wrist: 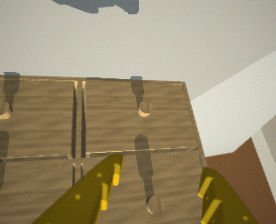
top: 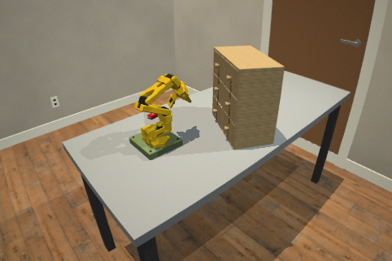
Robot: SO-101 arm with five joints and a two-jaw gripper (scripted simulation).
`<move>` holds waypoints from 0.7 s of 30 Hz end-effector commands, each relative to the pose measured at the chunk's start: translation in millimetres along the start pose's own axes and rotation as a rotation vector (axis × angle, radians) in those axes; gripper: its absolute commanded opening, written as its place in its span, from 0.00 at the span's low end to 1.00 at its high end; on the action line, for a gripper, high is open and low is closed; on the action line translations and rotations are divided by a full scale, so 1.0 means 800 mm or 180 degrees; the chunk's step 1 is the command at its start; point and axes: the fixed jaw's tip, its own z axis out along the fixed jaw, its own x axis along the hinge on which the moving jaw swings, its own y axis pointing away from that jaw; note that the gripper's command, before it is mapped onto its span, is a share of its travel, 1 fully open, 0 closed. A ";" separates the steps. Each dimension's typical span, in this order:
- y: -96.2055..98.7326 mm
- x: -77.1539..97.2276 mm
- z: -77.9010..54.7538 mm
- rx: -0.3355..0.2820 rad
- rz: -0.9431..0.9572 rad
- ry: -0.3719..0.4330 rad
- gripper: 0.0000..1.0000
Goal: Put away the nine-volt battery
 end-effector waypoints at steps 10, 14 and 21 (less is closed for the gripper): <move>0.000 0.004 -0.003 0.0031 0.0967 0.0095 0.21; 0.000 0.003 -0.003 0.0030 0.1206 0.0097 0.21; 0.001 0.002 -0.003 0.0031 0.1762 0.0102 0.21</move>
